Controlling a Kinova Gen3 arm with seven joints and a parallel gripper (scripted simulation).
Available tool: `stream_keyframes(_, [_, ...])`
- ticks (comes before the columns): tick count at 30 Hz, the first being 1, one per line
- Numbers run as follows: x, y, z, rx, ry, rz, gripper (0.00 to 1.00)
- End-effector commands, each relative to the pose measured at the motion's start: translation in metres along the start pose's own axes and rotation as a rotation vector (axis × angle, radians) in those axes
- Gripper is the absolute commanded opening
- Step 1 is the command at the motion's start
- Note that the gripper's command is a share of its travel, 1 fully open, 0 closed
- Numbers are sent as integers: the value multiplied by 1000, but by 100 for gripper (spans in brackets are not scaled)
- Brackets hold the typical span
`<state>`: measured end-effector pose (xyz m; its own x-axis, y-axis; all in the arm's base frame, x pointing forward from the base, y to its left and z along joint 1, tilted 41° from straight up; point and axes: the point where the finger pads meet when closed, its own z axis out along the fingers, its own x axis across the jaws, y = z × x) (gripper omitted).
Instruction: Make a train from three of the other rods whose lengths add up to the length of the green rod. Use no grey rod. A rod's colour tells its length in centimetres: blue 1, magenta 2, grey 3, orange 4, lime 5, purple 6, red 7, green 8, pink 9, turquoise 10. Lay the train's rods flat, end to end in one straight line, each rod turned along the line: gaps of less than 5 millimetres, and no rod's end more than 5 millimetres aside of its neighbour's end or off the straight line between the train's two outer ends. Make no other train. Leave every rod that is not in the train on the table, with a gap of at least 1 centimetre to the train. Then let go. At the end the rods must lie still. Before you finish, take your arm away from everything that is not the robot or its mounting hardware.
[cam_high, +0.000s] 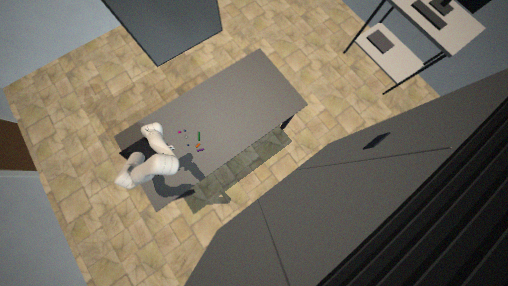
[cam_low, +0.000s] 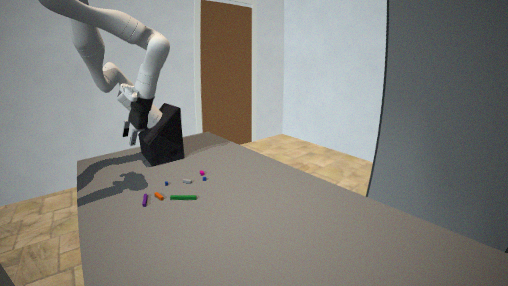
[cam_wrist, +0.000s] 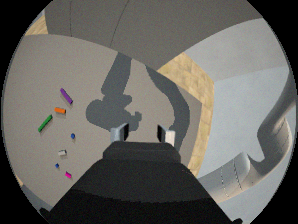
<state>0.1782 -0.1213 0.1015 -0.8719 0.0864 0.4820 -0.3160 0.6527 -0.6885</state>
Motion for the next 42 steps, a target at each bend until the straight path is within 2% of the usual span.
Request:
stream_keyframes(1, [-7, -3, 6, -11, -14, -106, 100])
stream_keyframes(6, [-21, -8, 11, -7, -48, -284, 100])
stream_keyframes(8, [-21, -8, 11, -7, -48, -284, 100])
stream_keyframes(23, [-66, -14, 23, 45, -170, -881, 100])
stream_keyframes(25, [-66, -14, 23, 45, -170, -881, 100])
stream_keyframes(40, [-102, -11, 27, 163, -281, -1443, 100])
stream_keyframes(42, [-102, -11, 27, 163, -281, -1443, 100])
